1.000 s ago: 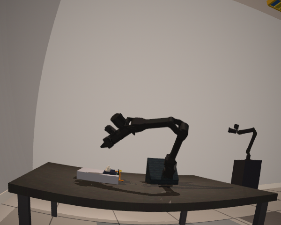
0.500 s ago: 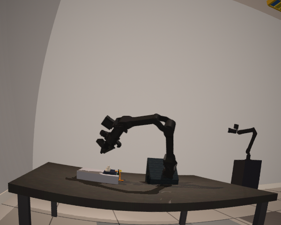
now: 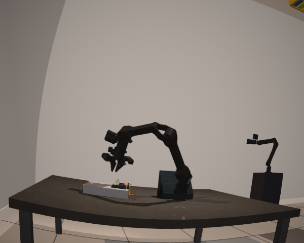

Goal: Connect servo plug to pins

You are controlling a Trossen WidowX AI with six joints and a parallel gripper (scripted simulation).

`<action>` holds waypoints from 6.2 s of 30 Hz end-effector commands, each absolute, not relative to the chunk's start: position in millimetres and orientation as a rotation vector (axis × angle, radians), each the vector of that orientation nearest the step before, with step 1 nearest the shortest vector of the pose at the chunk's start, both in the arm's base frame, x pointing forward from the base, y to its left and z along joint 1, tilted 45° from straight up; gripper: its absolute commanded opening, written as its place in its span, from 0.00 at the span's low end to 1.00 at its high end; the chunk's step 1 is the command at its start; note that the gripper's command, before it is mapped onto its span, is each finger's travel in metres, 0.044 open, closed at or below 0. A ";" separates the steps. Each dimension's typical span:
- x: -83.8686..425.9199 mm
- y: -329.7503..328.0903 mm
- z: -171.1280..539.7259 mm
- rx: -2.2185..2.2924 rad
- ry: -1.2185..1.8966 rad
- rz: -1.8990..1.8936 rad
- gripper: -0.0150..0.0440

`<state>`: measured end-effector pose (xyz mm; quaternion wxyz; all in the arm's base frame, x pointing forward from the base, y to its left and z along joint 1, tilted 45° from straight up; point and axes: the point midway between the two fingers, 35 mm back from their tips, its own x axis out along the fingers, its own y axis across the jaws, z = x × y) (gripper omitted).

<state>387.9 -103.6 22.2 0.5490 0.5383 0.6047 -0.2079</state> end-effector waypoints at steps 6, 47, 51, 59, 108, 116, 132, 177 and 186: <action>375.6 -113.6 -9.5 1.499 1.575 -0.626 0.45; 355.1 -93.6 -74.6 1.800 1.756 -0.827 0.36; 355.1 -93.6 -74.6 1.800 1.756 -0.827 0.31; 356.4 -106.2 -62.8 1.799 1.755 -0.828 0.25; 270.2 -38.1 75.7 0.950 1.650 0.272 0.25; 243.7 -16.9 87.2 0.756 1.571 0.475 0.25; 234.3 17.8 61.9 0.695 1.542 0.537 0.25; 285.5 11.8 58.1 0.694 1.540 0.537 0.25; 291.2 10.9 57.1 0.694 1.539 0.537 0.25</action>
